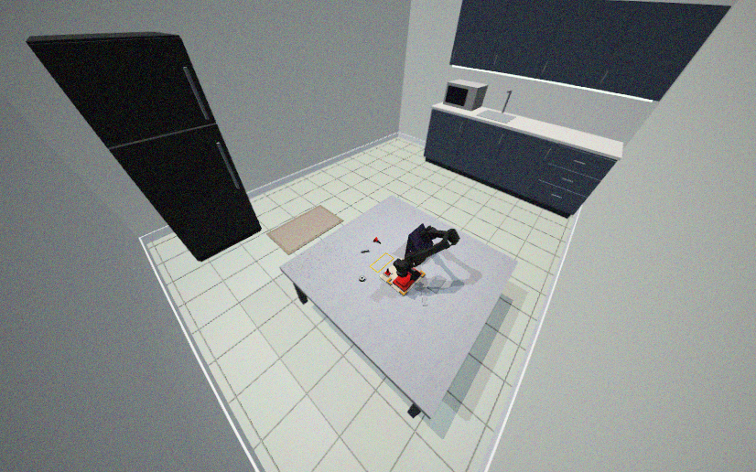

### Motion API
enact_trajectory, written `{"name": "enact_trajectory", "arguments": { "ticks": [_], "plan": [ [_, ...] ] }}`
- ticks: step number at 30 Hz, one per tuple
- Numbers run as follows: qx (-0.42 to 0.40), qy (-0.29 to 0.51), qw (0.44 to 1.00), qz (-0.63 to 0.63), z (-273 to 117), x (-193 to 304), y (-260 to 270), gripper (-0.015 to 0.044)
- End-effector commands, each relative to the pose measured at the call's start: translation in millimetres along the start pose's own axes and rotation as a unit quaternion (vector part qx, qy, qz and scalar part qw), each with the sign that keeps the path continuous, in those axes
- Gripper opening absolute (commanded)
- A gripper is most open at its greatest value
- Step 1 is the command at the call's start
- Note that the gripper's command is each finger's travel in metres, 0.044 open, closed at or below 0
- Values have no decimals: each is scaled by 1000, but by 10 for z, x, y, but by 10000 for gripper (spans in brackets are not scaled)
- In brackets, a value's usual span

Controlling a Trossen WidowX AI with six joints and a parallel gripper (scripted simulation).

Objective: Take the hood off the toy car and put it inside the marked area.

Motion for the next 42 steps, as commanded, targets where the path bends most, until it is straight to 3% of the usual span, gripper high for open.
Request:
{"name": "enact_trajectory", "arguments": {
  "ticks": [1,42],
  "plan": [
    [-2,0,1000,4,32,9,-7,440],
    [-3,0,1000,4,305,19,-19,440]
  ]
}}
Point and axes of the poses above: the point midway between the two fingers, 35 mm back from their tips, its own z axis out along the fingers, its own y axis across the jaws, x = y × z, the point moved 9 cm from there along -z, back along the fingers, and after that the axes turned 8 degrees about -z, right-handed, at the moved point
